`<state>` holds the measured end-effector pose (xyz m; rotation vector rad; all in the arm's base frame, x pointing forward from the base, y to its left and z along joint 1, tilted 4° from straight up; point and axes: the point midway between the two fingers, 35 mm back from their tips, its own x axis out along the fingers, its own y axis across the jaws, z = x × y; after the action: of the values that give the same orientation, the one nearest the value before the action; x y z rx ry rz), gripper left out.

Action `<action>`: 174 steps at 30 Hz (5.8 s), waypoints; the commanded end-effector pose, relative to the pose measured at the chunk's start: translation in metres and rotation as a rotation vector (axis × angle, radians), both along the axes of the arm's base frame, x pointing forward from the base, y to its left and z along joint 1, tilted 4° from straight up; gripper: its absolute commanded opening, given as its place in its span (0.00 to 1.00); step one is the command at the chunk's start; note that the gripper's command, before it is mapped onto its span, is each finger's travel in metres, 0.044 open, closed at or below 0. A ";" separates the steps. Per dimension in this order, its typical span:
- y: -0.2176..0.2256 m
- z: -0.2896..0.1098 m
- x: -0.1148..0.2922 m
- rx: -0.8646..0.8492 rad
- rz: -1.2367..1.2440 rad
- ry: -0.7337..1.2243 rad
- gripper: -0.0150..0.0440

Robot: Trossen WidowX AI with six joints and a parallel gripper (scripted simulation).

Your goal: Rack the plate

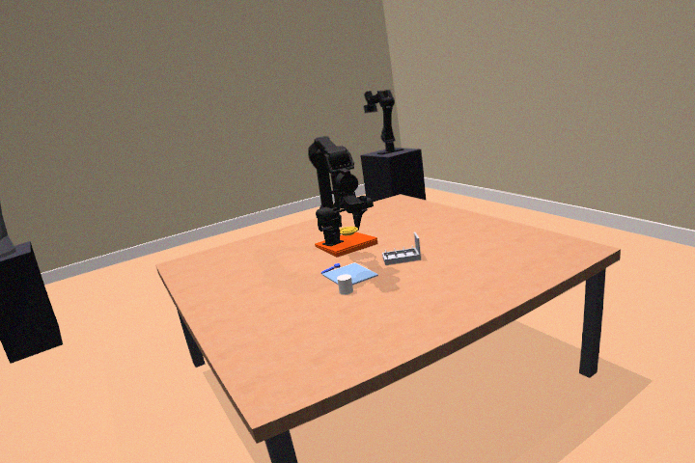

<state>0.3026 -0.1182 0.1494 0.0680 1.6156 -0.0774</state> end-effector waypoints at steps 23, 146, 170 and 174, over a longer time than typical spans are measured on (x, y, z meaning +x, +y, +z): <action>0.089 0.035 -0.017 -0.014 -0.404 -0.003 0.25; 0.134 -0.116 -0.005 0.746 0.801 -1.453 0.25; 0.135 -0.132 -0.008 0.757 0.798 -1.448 0.39; 0.135 -0.132 -0.008 0.757 0.798 -1.448 0.57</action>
<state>0.2950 0.0167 0.0175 0.0355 0.0676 0.9879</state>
